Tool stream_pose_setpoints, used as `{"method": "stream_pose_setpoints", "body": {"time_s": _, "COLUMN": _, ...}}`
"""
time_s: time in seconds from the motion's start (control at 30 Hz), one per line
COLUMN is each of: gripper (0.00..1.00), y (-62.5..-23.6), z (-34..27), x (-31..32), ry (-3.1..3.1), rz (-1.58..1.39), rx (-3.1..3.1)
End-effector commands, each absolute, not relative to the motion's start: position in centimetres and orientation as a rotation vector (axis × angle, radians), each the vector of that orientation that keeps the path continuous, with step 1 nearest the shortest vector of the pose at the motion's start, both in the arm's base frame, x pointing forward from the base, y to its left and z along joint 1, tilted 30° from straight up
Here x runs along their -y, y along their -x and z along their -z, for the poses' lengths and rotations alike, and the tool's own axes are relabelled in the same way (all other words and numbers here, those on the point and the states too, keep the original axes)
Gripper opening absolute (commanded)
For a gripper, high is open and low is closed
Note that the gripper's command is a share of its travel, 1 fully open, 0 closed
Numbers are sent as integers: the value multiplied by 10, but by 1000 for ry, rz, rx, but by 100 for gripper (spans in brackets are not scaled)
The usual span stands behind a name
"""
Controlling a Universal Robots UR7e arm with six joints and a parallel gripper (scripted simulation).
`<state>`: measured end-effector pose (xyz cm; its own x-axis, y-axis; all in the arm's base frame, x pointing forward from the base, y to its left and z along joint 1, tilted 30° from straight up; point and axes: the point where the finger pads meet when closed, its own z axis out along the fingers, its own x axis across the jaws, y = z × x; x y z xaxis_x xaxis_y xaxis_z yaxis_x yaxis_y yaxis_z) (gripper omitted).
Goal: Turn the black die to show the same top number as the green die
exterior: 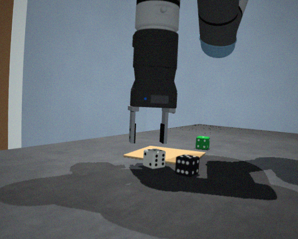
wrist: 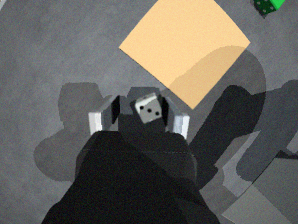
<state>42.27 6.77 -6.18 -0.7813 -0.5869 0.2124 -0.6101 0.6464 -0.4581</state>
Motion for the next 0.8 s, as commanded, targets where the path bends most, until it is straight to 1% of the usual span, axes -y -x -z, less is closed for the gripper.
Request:
{"method": "stream_pose_setpoints", "body": {"time_s": 0.0, "gripper": 100, "y": -423, "z": 61, "x": -68, "ry": -1023, "rz": -808, "rx": 2811}}
{"method": "stream_pose_setpoints", "body": {"time_s": 0.77, "gripper": 100, "y": -421, "z": 62, "x": -68, "ry": -1023, "rz": -808, "rx": 2811}}
